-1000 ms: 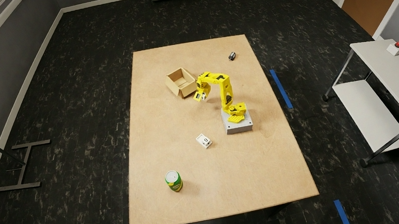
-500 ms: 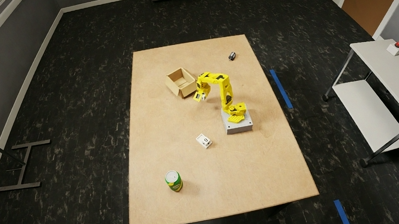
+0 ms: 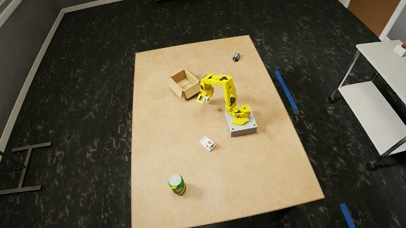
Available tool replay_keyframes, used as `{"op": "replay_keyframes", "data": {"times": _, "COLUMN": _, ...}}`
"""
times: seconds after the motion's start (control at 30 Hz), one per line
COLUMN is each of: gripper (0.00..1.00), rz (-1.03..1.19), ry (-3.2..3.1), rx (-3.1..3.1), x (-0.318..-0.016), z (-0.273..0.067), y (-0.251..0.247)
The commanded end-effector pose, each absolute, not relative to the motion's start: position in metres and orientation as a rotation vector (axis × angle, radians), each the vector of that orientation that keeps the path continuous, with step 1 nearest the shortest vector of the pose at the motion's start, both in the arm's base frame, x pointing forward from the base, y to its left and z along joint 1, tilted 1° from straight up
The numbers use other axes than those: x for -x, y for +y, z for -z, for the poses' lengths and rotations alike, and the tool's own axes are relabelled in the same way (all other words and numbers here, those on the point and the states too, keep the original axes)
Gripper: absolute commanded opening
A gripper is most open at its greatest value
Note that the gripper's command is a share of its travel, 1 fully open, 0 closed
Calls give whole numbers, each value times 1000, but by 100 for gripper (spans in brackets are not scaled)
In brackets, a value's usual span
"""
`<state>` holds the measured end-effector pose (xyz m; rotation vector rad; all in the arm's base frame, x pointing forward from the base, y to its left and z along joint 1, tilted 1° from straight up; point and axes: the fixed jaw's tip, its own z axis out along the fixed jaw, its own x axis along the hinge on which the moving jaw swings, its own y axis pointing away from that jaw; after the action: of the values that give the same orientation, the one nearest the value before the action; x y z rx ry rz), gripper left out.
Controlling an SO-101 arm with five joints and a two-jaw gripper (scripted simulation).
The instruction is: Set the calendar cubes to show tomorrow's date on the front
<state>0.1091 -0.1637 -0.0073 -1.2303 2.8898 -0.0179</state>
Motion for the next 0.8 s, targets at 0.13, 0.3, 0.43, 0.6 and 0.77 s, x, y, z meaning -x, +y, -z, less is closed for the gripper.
{"op": "replay_keyframes", "data": {"times": 0.13, "gripper": 0, "rz": -1, "ry": 2892, "rx": 1227, "x": -107, "z": 14, "y": -163}}
{"op": "replay_keyframes", "data": {"times": 0.3, "gripper": 0, "rz": -1, "ry": 2892, "rx": 1227, "x": -107, "z": 14, "y": -163}}
{"op": "replay_keyframes", "data": {"times": 0.43, "gripper": 0, "rz": -1, "ry": 2892, "rx": 1227, "x": -107, "z": 16, "y": -163}}
{"op": "replay_keyframes", "data": {"times": 0.6, "gripper": 0, "rz": -1, "ry": 2892, "rx": 1227, "x": -107, "z": 19, "y": -163}}
{"op": "replay_keyframes", "data": {"times": 0.77, "gripper": 0, "rz": -1, "ry": 2892, "rx": 1227, "x": -107, "z": 20, "y": -163}}
